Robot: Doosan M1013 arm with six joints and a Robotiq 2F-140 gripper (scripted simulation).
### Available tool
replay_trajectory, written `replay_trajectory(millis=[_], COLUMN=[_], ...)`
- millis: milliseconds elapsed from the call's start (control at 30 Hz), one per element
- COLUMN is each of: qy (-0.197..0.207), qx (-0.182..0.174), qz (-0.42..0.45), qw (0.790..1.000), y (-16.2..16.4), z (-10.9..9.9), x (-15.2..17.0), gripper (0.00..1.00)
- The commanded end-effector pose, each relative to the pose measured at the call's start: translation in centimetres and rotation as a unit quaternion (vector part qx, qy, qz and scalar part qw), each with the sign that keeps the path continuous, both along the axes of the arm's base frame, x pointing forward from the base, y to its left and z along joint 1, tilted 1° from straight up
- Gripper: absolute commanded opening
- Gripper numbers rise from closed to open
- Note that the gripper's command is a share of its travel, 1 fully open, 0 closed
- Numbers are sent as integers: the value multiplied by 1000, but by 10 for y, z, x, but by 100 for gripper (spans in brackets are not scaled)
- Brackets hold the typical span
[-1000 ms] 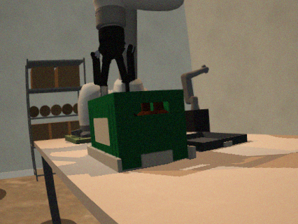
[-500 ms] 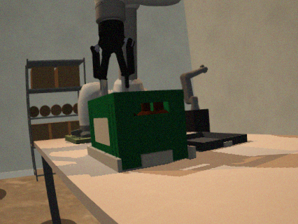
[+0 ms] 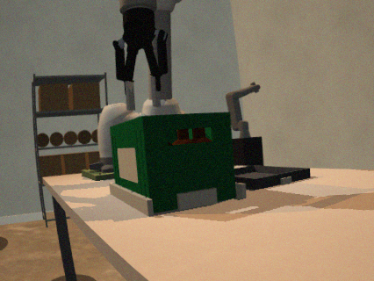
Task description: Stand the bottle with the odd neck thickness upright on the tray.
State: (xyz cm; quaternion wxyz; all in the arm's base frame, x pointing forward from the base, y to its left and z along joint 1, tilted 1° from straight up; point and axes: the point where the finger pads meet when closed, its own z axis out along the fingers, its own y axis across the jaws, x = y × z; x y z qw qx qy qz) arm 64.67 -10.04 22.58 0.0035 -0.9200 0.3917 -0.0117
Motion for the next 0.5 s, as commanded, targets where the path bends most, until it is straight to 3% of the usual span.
replay_trajectory(millis=[0, 467], qy=[0, 0], qx=[0, 0], qz=[0, 0], qw=[1000, 1000], y=[0, 0], z=[11, 24], x=[0, -1], gripper=[38, 38])
